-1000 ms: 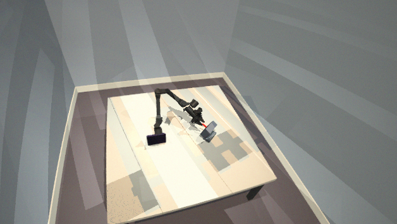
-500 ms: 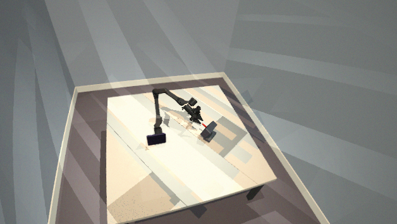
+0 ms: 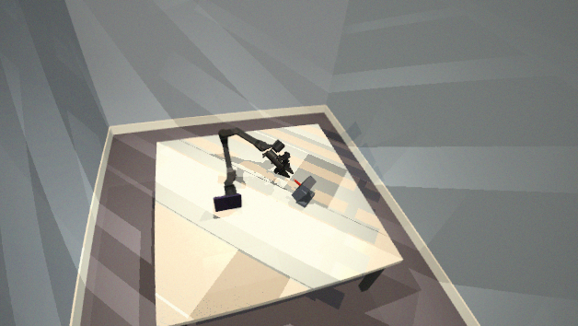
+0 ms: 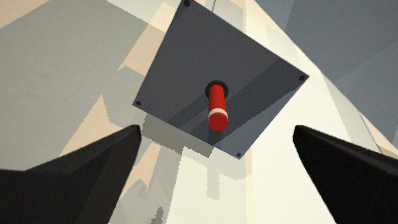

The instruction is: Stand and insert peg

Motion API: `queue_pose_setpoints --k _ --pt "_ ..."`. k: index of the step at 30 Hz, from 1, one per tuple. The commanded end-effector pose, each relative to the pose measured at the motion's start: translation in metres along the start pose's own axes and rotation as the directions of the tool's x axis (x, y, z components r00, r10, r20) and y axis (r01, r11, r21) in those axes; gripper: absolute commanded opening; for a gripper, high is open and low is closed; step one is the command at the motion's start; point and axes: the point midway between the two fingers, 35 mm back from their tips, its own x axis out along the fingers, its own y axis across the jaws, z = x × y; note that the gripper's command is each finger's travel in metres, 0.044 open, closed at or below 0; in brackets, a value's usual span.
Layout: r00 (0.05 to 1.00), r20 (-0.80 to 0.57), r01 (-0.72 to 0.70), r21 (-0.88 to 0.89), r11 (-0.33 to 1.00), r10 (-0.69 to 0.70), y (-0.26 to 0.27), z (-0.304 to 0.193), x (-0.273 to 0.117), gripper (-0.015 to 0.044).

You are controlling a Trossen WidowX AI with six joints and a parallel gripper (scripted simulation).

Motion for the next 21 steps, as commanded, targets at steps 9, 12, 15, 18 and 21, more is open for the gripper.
queue_pose_setpoints --k 9,12,15,18,21 --pt "1.000 0.009 0.003 0.004 1.000 -0.003 0.000 0.001 -0.019 0.0440" --pt "1.000 0.009 0.003 0.004 1.000 -0.003 0.000 0.000 -0.023 0.0440" --pt "1.000 0.009 0.003 0.004 1.000 -0.003 0.001 -0.001 -0.027 0.0440" --pt "1.000 0.009 0.003 0.004 1.000 -0.003 0.001 -0.001 -0.029 0.0440" --pt "1.000 0.008 0.003 0.004 1.000 -0.003 0.001 -0.001 -0.033 0.0440"
